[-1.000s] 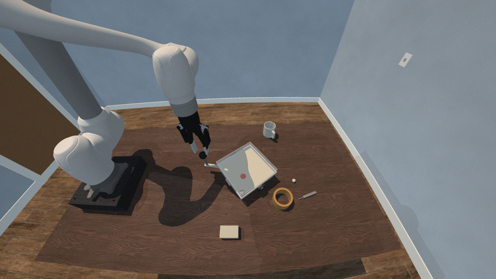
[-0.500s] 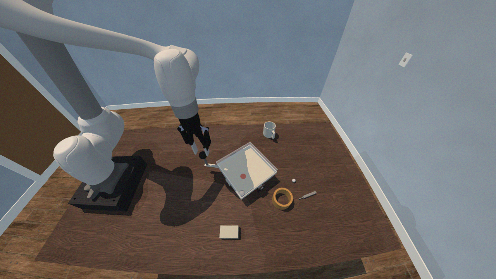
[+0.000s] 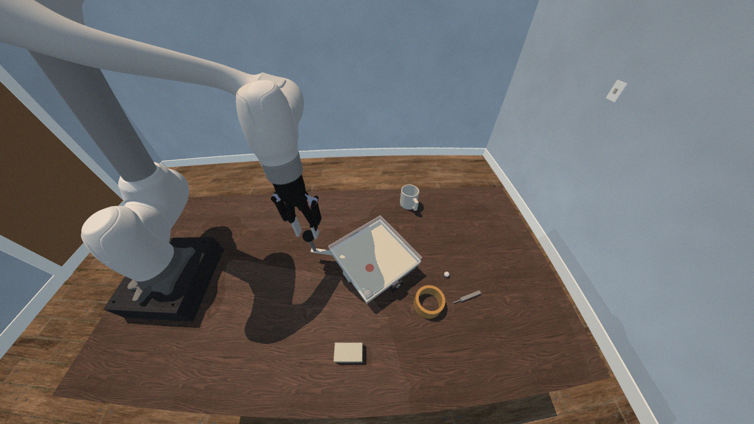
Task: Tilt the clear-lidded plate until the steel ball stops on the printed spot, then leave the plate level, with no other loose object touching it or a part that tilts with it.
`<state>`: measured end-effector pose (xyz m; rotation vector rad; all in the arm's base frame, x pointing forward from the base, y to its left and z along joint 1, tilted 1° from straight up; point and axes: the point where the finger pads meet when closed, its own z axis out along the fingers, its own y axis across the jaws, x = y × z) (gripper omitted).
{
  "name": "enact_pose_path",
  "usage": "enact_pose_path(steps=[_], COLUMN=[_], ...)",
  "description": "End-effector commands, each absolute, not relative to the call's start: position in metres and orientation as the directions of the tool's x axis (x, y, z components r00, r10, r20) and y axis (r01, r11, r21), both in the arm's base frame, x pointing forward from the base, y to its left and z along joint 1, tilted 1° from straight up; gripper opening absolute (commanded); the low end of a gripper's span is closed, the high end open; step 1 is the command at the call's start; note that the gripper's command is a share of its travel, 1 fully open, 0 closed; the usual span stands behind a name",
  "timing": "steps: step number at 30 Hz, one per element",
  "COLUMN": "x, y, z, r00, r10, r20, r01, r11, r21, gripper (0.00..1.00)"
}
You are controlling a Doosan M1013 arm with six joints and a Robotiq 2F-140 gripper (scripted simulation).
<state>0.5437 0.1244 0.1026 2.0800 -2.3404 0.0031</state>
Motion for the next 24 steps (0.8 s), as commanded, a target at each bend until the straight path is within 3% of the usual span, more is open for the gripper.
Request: enact_pose_path(steps=[1, 24], x=[0.5437, 0.5436], y=[0.1244, 0.1244], z=[0.1009, 0.0971], r00=[-0.117, -0.117], r10=[-0.993, -0.993], r20=[0.009, 0.009], r01=[-0.993, -0.993], r11=[0.117, 0.117], r21=[0.005, 0.005], gripper=[0.36, 0.36])
